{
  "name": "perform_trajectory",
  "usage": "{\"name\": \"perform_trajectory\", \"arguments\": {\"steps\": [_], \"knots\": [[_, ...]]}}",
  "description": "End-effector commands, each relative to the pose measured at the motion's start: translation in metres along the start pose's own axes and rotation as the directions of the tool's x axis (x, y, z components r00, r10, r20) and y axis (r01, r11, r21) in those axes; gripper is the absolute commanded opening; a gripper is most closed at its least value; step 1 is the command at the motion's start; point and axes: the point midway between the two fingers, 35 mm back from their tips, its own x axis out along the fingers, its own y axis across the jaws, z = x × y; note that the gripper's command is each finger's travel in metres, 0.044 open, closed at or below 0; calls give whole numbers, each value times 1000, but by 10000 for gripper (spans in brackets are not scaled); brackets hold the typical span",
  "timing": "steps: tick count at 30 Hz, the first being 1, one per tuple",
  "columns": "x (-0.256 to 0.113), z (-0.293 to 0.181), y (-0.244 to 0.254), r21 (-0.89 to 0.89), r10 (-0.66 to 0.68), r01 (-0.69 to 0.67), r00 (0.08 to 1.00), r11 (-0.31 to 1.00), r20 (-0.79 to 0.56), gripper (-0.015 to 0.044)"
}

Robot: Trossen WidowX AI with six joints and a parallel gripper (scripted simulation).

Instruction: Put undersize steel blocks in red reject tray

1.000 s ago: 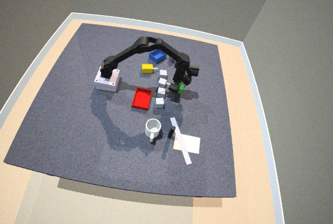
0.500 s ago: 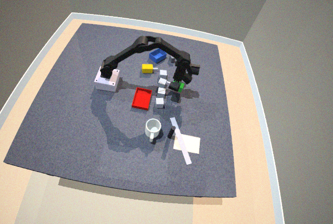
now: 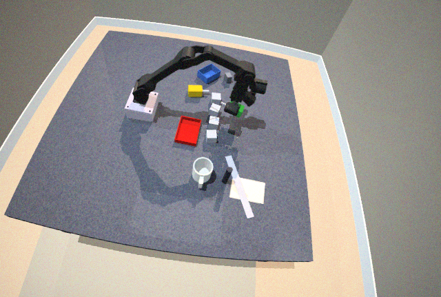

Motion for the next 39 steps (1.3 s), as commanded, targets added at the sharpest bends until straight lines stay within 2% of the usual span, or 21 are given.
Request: {"name": "perform_trajectory", "arguments": {"steps": [1,5,10,16,21,25,29,34,39], "knots": [[-8,-1,0,-12,0,0,1000,1000,0,0],[-11,-13,5,-259,1,0,1000,966,5,0],[-14,-31,12,-597,3,5,1000,803,13,0],[-16,-55,18,-887,5,17,1000,461,22,0],[-16,-75,21,-994,8,28,1000,102,29,0],[-15,-92,23,-979,10,36,999,-199,35,0],[-13,-109,24,-876,13,41,999,-481,40,0],[-9,-131,24,-637,16,43,999,-770,47,0],[-4,-154,22,-308,20,36,998,-951,54,0]]}}
